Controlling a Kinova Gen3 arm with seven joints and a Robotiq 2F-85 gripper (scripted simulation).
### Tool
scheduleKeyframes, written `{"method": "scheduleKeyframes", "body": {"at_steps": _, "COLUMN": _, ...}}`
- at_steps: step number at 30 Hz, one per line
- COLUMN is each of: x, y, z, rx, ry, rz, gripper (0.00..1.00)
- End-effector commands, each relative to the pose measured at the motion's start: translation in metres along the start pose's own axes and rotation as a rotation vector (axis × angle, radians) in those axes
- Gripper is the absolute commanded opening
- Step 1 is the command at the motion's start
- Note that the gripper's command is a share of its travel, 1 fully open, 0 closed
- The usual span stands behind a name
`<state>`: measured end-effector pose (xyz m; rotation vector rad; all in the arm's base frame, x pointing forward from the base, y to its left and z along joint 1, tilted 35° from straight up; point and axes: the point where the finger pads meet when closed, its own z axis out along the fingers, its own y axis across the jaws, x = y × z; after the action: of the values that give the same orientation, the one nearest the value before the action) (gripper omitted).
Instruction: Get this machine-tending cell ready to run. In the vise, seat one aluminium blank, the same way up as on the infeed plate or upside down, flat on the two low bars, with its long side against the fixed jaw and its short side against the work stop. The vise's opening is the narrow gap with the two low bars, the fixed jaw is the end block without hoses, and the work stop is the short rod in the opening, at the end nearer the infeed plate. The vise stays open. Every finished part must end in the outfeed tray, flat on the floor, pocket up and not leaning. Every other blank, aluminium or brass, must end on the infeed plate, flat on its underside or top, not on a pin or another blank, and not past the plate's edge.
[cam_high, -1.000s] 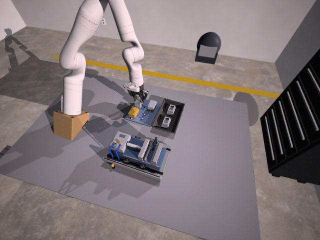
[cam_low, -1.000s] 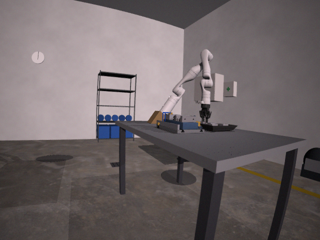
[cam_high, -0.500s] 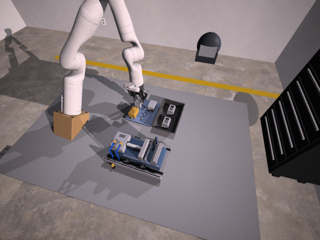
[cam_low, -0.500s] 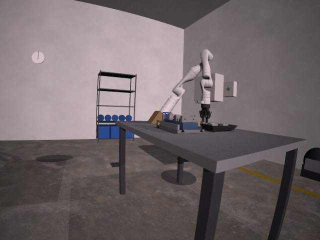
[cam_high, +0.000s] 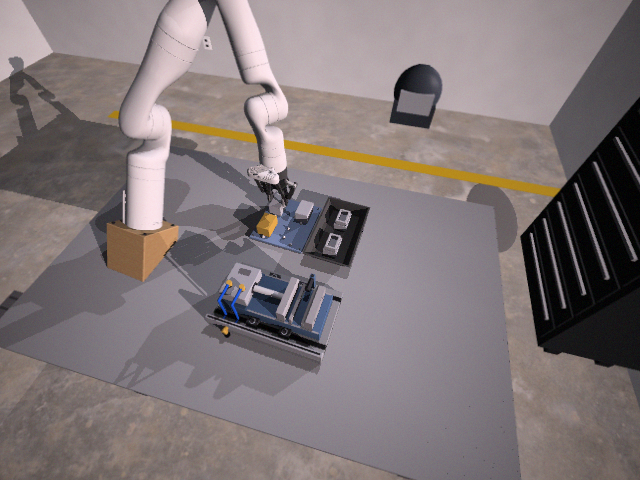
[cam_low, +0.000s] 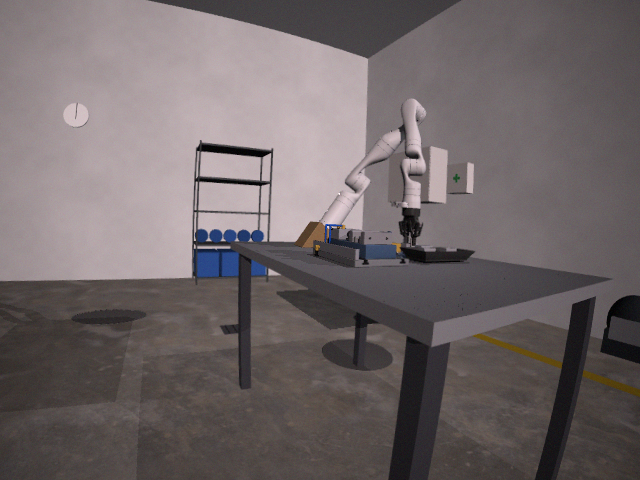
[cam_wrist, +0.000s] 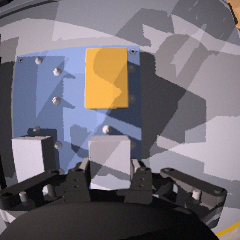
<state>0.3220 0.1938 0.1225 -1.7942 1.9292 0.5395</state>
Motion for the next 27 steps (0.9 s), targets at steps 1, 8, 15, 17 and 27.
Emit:
{"method": "scheduleKeyframes", "body": {"at_steps": 1, "x": 0.0001, "y": -0.0003, "z": 0.0003, "rx": 0.0, "ry": 0.0, "rz": 0.0, "gripper": 0.0}}
{"method": "scheduleKeyframes", "body": {"at_steps": 8, "x": 0.0001, "y": -0.0003, "z": 0.0003, "rx": 0.0, "ry": 0.0, "rz": 0.0, "gripper": 0.0}}
{"method": "scheduleKeyframes", "body": {"at_steps": 15, "x": 0.0001, "y": -0.0003, "z": 0.0003, "rx": 0.0, "ry": 0.0, "rz": 0.0, "gripper": 0.0}}
{"method": "scheduleKeyframes", "body": {"at_steps": 17, "x": 0.0001, "y": -0.0003, "z": 0.0003, "rx": 0.0, "ry": 0.0, "rz": 0.0, "gripper": 0.0}}
{"method": "scheduleKeyframes", "body": {"at_steps": 27, "x": 0.0001, "y": -0.0003, "z": -0.0049, "rx": 0.0, "ry": 0.0, "rz": 0.0, "gripper": 0.0}}
